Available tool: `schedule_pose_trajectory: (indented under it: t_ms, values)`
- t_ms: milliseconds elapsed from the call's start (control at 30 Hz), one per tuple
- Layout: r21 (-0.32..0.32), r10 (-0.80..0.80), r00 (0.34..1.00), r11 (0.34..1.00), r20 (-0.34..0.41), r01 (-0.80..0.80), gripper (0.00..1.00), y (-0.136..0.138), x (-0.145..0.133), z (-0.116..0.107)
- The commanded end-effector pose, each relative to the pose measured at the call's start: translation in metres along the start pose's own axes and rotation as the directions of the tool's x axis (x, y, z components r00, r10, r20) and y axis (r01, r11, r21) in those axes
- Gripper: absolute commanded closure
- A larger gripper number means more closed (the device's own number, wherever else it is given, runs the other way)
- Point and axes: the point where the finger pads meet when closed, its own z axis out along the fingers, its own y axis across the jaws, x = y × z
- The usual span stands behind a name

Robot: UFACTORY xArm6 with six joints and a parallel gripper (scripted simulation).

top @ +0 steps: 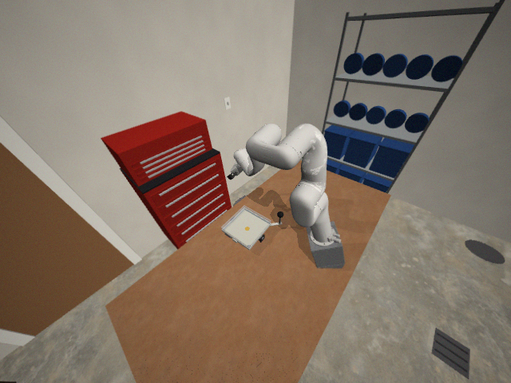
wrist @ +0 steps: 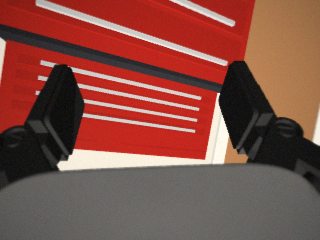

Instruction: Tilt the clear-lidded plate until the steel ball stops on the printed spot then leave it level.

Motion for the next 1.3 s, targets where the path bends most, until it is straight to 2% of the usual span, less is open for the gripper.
schedule_pose_trajectory:
  t_ms: [0,467,500,1033,1067,1267]
  values:
    - [0.036,0.109,0.994,0.993,-0.005,-0.108,0.0,-0.011,0.011,-0.003]
    - [0.092,0.274,0.962,0.958,-0.008,-0.272,0.0,-0.027,0.032,-0.007]
    - [0.113,0.335,0.942,0.936,-0.005,-0.332,0.0,-0.032,0.04,-0.009]
    - [0.186,0.533,0.846,0.83,0.015,-0.526,0.0,-0.049,0.069,-0.017]
    - [0.205,0.582,0.813,0.793,0.025,-0.574,0.0,-0.053,0.077,-0.019]
    - [0.238,0.667,0.743,0.715,0.046,-0.657,0.0,-0.059,0.093,-0.024]
